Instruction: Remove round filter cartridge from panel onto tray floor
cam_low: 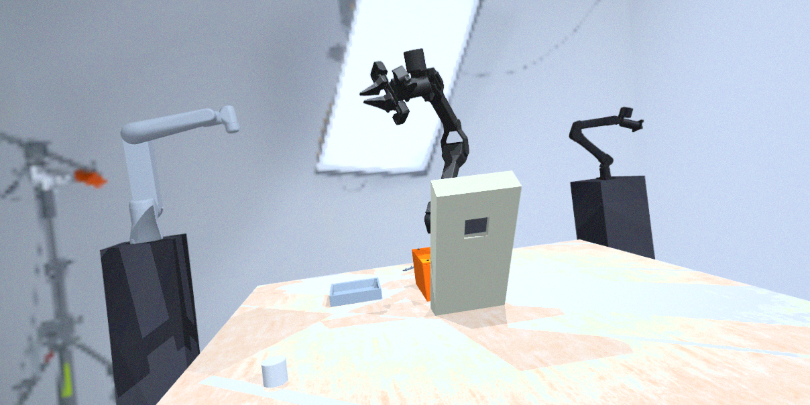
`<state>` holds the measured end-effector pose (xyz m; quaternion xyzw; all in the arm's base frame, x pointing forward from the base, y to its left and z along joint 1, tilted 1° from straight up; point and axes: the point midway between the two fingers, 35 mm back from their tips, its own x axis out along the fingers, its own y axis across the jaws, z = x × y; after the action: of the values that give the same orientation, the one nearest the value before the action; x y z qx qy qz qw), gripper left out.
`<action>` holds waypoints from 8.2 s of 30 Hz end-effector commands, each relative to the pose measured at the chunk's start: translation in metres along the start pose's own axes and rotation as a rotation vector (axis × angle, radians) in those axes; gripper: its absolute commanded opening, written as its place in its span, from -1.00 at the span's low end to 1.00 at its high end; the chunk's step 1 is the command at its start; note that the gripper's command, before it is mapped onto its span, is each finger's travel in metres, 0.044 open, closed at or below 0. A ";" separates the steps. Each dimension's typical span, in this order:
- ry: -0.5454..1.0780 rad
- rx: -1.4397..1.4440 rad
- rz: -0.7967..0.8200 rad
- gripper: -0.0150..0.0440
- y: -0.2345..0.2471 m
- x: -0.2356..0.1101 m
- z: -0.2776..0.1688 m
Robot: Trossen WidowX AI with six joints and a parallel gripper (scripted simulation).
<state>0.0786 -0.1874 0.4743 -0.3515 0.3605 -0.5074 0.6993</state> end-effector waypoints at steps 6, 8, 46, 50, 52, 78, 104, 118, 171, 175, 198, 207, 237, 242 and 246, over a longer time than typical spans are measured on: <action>-0.405 -0.513 0.313 -0.10 0.140 0.013 0.050; -0.515 -0.627 0.366 -0.10 0.174 0.007 0.057; -1.182 -1.163 0.518 -0.10 0.360 -0.058 0.062; -1.182 -1.163 0.518 -0.10 0.366 -0.056 0.065; -1.182 -1.163 0.518 -0.10 0.368 -0.055 0.066; -1.182 -1.162 0.517 -0.10 0.389 -0.046 0.073; -1.182 -1.162 0.516 -0.10 0.391 -0.045 0.076; -1.183 -1.162 0.516 -0.10 0.396 -0.043 0.078; -1.166 -1.130 0.535 -0.49 0.402 -0.040 0.082; -1.118 -1.022 0.600 -0.49 0.403 -0.040 0.082; -0.762 -0.330 0.943 -0.49 0.404 -0.039 0.083; -0.602 -0.055 1.045 -0.49 0.404 -0.039 0.083; -0.464 0.162 1.115 -0.49 0.350 -0.062 0.055; -0.467 0.156 1.114 -0.49 0.342 -0.067 0.049; -0.467 0.156 1.114 -0.49 0.346 -0.067 0.042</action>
<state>0.2620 -0.0364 0.2125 -0.1587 0.2889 -0.0026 0.9441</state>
